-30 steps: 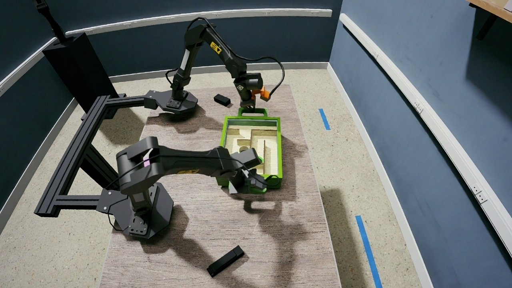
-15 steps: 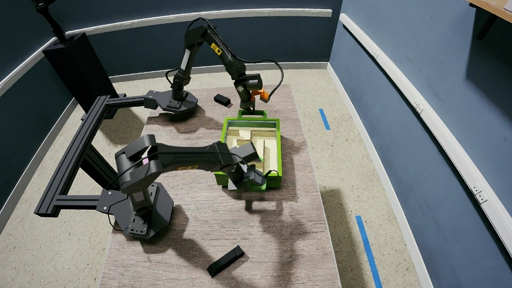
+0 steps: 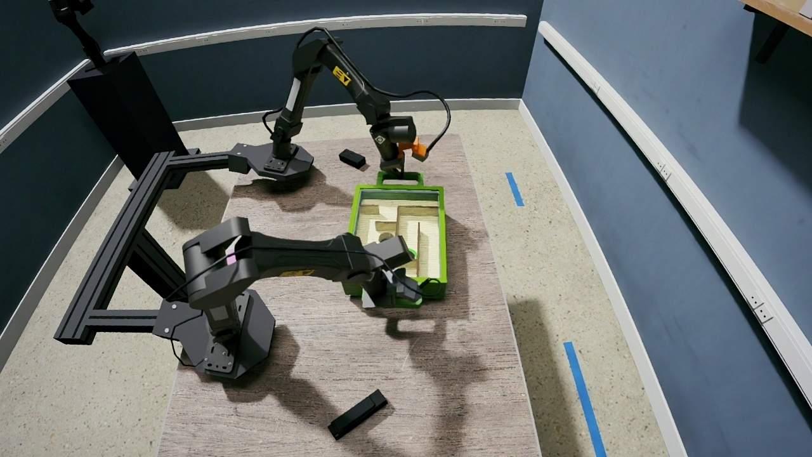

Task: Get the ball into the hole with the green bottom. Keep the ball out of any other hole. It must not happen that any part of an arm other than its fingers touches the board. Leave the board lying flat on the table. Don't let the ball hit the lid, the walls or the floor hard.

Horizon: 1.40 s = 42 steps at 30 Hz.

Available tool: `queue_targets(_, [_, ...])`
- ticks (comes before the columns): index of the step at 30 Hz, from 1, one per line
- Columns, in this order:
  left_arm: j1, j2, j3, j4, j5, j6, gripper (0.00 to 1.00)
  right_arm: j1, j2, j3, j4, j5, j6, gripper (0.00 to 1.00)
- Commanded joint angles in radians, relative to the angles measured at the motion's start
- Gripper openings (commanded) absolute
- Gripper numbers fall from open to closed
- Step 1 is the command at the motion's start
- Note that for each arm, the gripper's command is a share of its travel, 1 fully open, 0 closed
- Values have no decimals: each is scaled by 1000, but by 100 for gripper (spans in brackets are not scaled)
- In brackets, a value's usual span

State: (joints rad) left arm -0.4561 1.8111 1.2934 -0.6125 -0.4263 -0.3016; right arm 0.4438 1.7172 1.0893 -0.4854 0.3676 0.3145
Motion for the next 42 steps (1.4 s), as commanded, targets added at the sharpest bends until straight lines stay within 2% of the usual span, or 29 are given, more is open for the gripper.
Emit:
queue_targets(1, [21, -10, 74, -1, 46, 24, 0, 34, -3, 74, -69, 41, 25, 0])
queue_targets(4, [24, -45, 57, 75, 66, 42, 0, 49, -31, 91, -69, 80, 38, 0])
queue_targets(5, [29, -37, -17, 92, 75, 43, 0, 55, -36, 94, -67, 91, 42, 0])
queue_targets(6, [33, -44, -27, 131, 78, 50, 0, 66, -43, 91, -50, 114, 45, 0])
queue_targets(7, [27, -38, -7, 88, 67, 36, 0, 64, -39, 96, -35, 83, 37, 0])
queue_targets(9, [27, -38, -7, 88, 67, 36, 0, 64, -39, 96, -35, 83, 37, 0])
queue_targets(10, [52, -38, -41, 132, 106, 53, 0, 76, -29, 109, -108, 125, 56, 0])
queue_targets(13, [26, -62, -90, 194, 69, 56, 0, 90, -55, 84, -2, 132, 42, 0])
queue_targets(15, [19, -68, -71, 176, 60, 54, 0, 90, -61, 82, -6, 123, 40, 0])
queue_targets(16, [11, -76, -55, 163, 29, 45, 0, 87, -54, 18, 33, 88, 21, 0])
queue_targets(18, [7, -64, -4, 59, 19, 18, 0, 33, -49, 56, 12, 35, 10, 0])
queue_targets(20, [2, -69, -17, 106, 13, 22, 0, 46, -67, 59, 38, 59, 8, 0])
queue_targets(22, [-8, -61, 20, 13, -7, 6, 0, 17, -51, 66, 27, 5, -4, 0])
queue_targets(23, [-13, -10, 39, -9, -16, 3, 0, 8, -49, 68, 28, -10, -8, 0])
queue_targets(24, [-14, -47, 37, 41, -1, 14, 0, 16, -51, 62, 30, 25, 5, 0])
queue_targets(26, [-14, -47, 37, 41, -1, 14, 0, 16, -51, 62, 30, 25, 5, 0])
queue_targets(27, [-24, -40, 51, 2, -41, -5, 0, 1, -34, 7, 83, -22, -14, 0])
queue_targets(28, [-31, -58, 46, 20, -55, -9, 0, -7, -46, -10, 115, -25, -21, 0])
queue_targets(29, [-25, 2, 60, -7, -14, -5, 0, -5, -22, 20, 46, -9, 0, 0])
queue_targets(30, [-23, -10, 64, -4, -3, -4, 0, 9, -15, 43, 32, 0, 9, 0])
queue_targets(32, [-32, -46, 51, 37, -31, 7, 0, 24, -39, -20, 89, -7, -11, 0])
queue_targets(33, [-30, -47, 70, 16, -16, 1, 0, 25, -41, 29, 57, 5, 5, 0])
queue_targets(34, [-21, -56, 54, 56, 30, 25, 0, 35, -34, 43, -8, 46, 19, 0])
queue_targets(36, [22, -53, 49, 70, 52, 35, 0, 42, -36, 62, -48, 66, 30, 0])
queue_targets(38, [35, -37, -13, 82, 77, 40, 0, 55, 2, 86, -86, 89, 38, 0])
queue_targets(40, [37, -41, -34, 124, 91, 47, 0, 66, -25, 96, -83, 111, 47, 0])
queue_targets(42, [28, -44, -22, 102, 70, 38, 0, 67, -29, 97, -55, 90, 39, 0])
